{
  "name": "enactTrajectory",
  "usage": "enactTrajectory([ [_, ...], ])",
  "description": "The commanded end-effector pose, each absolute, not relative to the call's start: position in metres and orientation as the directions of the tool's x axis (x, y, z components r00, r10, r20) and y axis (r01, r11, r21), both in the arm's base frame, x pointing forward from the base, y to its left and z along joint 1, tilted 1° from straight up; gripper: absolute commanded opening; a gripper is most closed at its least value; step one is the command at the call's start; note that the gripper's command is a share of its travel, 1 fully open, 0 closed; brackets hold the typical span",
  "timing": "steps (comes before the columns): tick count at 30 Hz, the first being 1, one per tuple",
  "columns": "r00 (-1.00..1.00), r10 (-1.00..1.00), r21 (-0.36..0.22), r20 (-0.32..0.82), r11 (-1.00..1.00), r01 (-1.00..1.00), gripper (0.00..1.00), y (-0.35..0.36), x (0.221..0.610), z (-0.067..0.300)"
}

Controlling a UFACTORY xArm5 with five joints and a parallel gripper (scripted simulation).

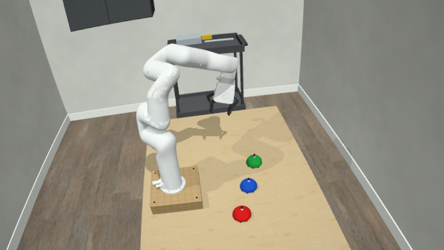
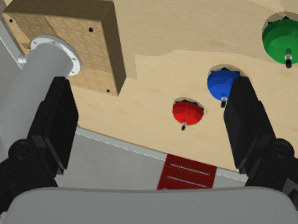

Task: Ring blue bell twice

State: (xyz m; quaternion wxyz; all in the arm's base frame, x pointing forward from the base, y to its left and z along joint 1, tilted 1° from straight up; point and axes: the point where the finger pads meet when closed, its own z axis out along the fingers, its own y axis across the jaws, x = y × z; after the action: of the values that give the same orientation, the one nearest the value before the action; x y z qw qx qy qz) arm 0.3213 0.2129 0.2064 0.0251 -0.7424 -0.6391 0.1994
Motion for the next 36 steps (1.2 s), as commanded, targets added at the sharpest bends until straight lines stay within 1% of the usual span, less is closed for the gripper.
enactTrajectory([
  [1, 0.210, 0.963, -0.241, -0.166, -0.247, 0.939, 1.00, 0.160, 0.355, 0.183],
  [3, 0.210, 0.963, -0.241, -0.166, -0.247, 0.939, 1.00, 0.160, 0.355, 0.183],
  [4, 0.256, 0.957, -0.217, -0.136, -0.281, 0.935, 1.00, 0.123, 0.369, 0.168],
  [6, 0.256, 0.957, -0.217, -0.136, -0.281, 0.935, 1.00, 0.110, 0.374, 0.164],
  [7, 0.298, 0.948, -0.191, -0.110, -0.315, 0.930, 1.00, 0.100, 0.373, 0.160],
  [8, 0.298, 0.948, -0.191, -0.110, -0.315, 0.930, 1.00, 0.088, 0.377, 0.156],
  [9, 0.337, 0.937, -0.164, -0.087, -0.347, 0.923, 1.00, 0.073, 0.377, 0.151],
  [11, 0.337, 0.937, -0.164, -0.087, -0.347, 0.923, 1.00, 0.052, 0.382, 0.144],
  [12, 0.373, 0.926, -0.138, -0.067, -0.378, 0.915, 1.00, 0.031, 0.381, 0.137],
  [13, 0.373, 0.926, -0.138, -0.067, -0.378, 0.915, 1.00, 0.025, 0.382, 0.135],
  [15, 0.431, 0.901, -0.090, -0.037, -0.433, 0.897, 1.00, -0.009, 0.377, 0.124],
  [16, 0.431, 0.901, -0.090, -0.037, -0.433, 0.897, 1.00, -0.021, 0.376, 0.121],
  [17, 0.455, 0.890, -0.068, -0.026, -0.456, 0.887, 1.00, -0.036, 0.372, 0.116],
  [20, 0.455, 0.890, -0.068, -0.026, -0.456, 0.887, 1.00, -0.040, 0.372, 0.115],
  [23, 0.504, 0.863, -0.020, -0.007, -0.504, 0.863, 1.00, -0.079, 0.359, 0.103],
  [25, 0.521, 0.853, -0.003, -0.001, -0.521, 0.853, 1.00, -0.092, 0.353, 0.099],
  [31, 0.529, 0.849, 0.006, 0.002, -0.529, 0.849, 1.00, -0.098, 0.350, 0.097],
  [32, 0.529, 0.849, 0.006, 0.002, -0.529, 0.849, 0.00, -0.098, 0.350, 0.097],
  [36, 0.529, 0.849, 0.006, 0.002, -0.529, 0.849, 0.00, -0.098, 0.350, 0.097],
])
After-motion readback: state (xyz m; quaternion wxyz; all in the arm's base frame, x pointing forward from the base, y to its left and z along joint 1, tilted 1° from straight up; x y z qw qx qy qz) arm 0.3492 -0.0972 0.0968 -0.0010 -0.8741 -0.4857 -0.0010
